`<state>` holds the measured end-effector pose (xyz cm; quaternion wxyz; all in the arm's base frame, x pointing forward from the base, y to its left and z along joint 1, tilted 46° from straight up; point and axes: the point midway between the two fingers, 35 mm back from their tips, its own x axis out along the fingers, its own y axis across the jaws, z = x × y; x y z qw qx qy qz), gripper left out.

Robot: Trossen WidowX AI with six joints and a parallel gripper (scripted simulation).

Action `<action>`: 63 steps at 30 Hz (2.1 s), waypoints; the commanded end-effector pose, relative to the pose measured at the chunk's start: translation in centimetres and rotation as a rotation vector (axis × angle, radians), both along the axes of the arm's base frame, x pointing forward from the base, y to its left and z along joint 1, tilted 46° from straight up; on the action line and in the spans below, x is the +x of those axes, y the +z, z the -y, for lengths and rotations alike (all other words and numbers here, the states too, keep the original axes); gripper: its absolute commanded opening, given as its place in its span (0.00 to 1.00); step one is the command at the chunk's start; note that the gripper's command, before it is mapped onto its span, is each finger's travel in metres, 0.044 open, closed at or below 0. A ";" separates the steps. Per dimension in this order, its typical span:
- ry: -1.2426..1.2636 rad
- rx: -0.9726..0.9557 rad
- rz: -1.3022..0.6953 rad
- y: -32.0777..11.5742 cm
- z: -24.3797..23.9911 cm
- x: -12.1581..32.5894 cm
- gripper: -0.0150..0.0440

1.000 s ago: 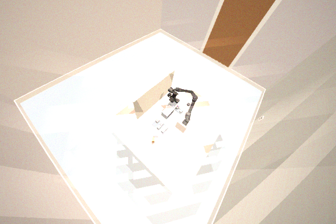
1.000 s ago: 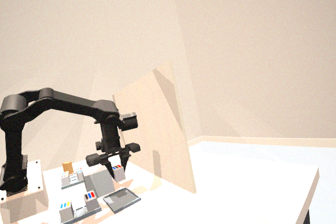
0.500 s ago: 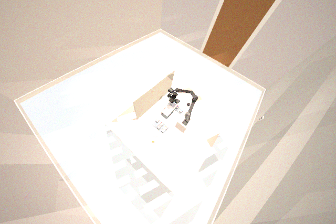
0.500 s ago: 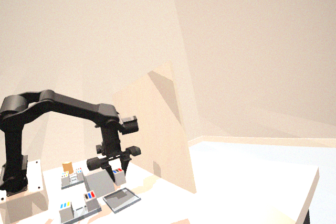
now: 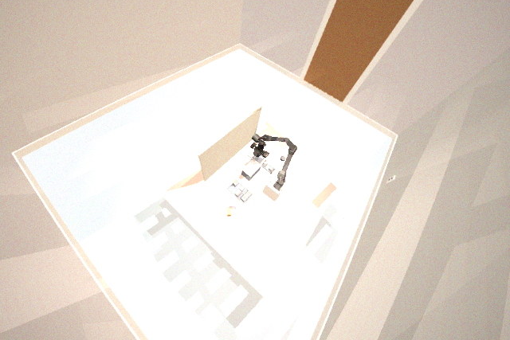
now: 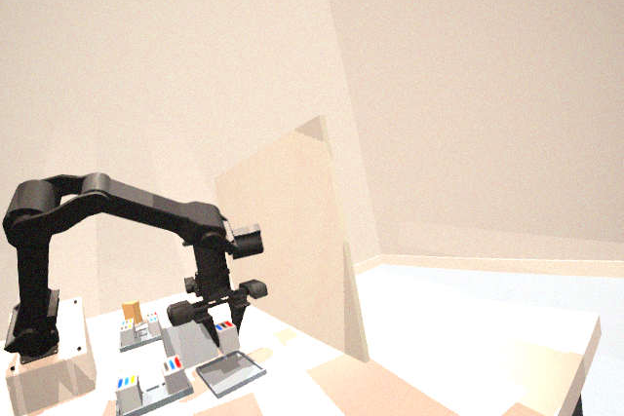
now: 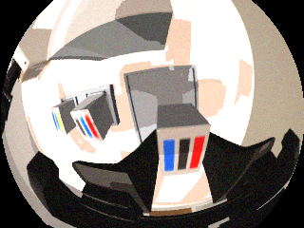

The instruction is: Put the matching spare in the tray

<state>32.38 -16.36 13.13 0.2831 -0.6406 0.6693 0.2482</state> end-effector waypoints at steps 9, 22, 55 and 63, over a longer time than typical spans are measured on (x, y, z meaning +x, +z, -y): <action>0.005 0.002 -0.003 -0.8 0.7 -0.2 0.25; 0.005 -0.002 -0.004 -1.5 1.5 -0.4 0.25; 0.000 -0.011 -0.001 -2.2 2.6 -0.8 0.88; 0.003 0.000 -0.003 1.8 -2.0 -0.2 1.00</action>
